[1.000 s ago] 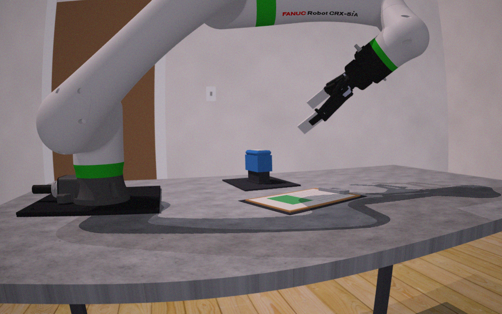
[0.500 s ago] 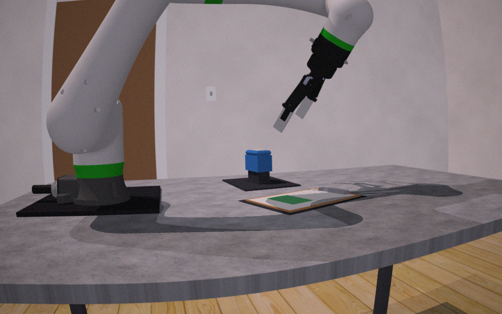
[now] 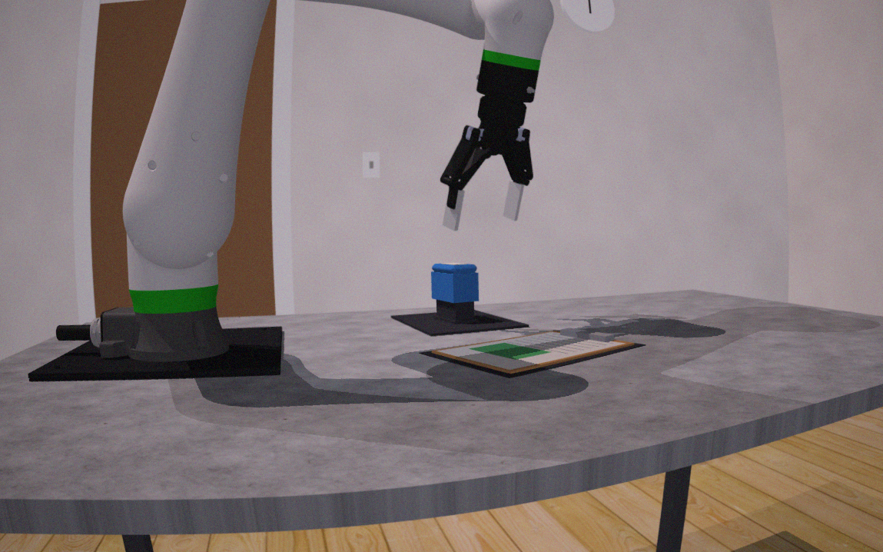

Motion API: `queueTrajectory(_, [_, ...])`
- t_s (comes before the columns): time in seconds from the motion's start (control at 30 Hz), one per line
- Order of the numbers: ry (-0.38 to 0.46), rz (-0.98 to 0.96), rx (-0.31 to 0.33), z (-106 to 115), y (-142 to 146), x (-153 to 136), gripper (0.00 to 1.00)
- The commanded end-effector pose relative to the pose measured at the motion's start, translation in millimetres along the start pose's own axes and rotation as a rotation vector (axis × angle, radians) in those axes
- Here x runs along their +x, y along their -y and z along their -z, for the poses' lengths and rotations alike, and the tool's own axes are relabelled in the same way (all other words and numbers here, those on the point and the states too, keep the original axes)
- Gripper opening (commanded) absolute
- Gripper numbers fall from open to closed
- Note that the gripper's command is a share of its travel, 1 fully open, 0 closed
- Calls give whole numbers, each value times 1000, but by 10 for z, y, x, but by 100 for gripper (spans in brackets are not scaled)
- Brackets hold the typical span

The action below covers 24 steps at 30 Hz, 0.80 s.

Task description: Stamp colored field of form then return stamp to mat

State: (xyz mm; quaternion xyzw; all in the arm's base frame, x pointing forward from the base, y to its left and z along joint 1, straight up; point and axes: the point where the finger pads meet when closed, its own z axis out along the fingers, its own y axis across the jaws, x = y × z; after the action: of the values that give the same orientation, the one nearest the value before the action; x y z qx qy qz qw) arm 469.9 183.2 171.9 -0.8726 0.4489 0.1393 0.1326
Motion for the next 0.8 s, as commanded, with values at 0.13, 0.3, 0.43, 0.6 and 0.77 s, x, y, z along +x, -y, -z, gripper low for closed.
queueTrajectory(0.13, [-176,-149,-24,-162,-16,-260,100])
queueTrajectory(0.3, [-244,-211,-34,-234,-22,-372,100])
queueTrajectory(0.43, [-299,-259,-38,-287,-21,-464,100])
queueTrajectory(0.6, [-367,-319,-44,-354,-23,-576,100])
queueTrajectory(0.77, [-385,-334,-43,-369,-21,-605,100])
